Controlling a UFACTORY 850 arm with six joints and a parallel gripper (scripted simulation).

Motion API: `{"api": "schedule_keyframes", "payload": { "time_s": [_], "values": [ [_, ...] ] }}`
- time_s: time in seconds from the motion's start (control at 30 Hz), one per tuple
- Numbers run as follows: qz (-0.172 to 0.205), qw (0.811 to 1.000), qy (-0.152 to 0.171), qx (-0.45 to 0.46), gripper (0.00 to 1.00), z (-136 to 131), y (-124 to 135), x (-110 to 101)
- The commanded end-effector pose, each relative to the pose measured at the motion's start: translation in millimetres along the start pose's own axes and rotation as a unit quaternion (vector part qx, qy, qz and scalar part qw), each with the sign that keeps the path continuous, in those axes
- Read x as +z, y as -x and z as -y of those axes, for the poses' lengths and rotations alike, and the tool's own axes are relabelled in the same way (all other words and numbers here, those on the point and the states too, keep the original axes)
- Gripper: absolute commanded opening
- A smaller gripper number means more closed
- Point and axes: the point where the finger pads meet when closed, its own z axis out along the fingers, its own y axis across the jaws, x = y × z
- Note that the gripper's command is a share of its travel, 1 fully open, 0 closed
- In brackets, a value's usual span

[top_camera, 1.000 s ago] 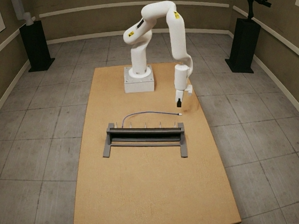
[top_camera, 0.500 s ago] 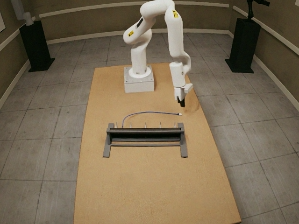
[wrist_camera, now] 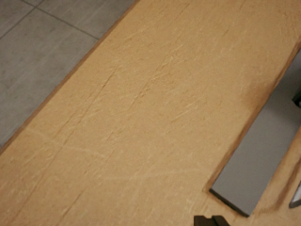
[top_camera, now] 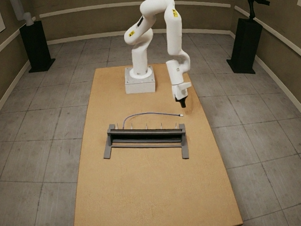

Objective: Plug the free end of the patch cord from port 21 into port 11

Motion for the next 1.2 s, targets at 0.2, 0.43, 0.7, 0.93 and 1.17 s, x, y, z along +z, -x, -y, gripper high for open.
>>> {"api": "schedule_keyframes", "payload": {
  "time_s": [0.2,0.43,0.7,0.93,1.17],
  "values": [
    [-0.086,0.987,0.075,0.114,0.0,-33,-10,-21],
    [-0.142,0.965,0.127,0.18,0.0,-63,-11,-44],
    [-0.202,0.932,0.185,0.237,0.0,-97,-7,-75],
    [-0.216,0.923,0.199,0.248,0.0,-105,-5,-83],
    [-0.216,0.923,0.199,0.248,0.0,-107,-7,-79]
  ]
}}
